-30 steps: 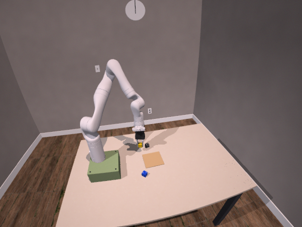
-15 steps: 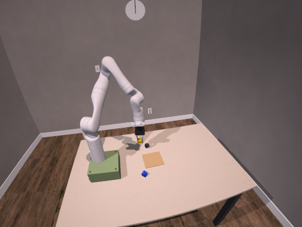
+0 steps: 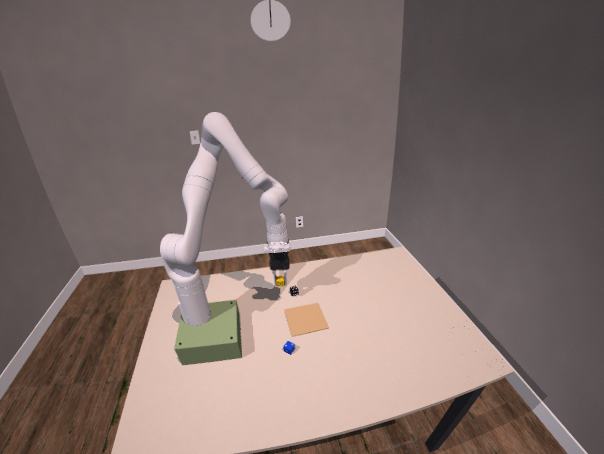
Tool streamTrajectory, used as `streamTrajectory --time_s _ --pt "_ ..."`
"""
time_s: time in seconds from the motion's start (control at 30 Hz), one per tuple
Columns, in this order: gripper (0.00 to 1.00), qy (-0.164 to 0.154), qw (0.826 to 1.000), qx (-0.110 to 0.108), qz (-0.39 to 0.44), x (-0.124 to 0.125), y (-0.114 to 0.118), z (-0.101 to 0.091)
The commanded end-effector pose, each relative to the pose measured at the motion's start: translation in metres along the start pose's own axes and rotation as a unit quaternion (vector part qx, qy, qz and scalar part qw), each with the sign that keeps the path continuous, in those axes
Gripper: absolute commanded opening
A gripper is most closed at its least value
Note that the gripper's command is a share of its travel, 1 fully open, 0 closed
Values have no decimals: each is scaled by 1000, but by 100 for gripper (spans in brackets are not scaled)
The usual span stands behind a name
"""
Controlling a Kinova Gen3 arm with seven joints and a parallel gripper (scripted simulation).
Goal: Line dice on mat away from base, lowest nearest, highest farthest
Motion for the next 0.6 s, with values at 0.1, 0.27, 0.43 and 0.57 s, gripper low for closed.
streamTrajectory --time_s 0.1,0.27,0.43,0.57 --pt "57 0 1000 1 -11 21 -8 -1" --pt "57 0 999 0 -36 53 -17 -3" --pt "57 0 998 1 -67 92 -23 -5" --pt "57 0 997 1 -79 107 -25 -5"
Point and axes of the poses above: the point where the finger pads meet when closed, its own z axis out along the fingers, its own y axis across the jaws, x = y × z, the point moved 4 cm from there along -z, back along the fingers, and after that the axes turned 11 degrees about -z, right-handed, at the moved point
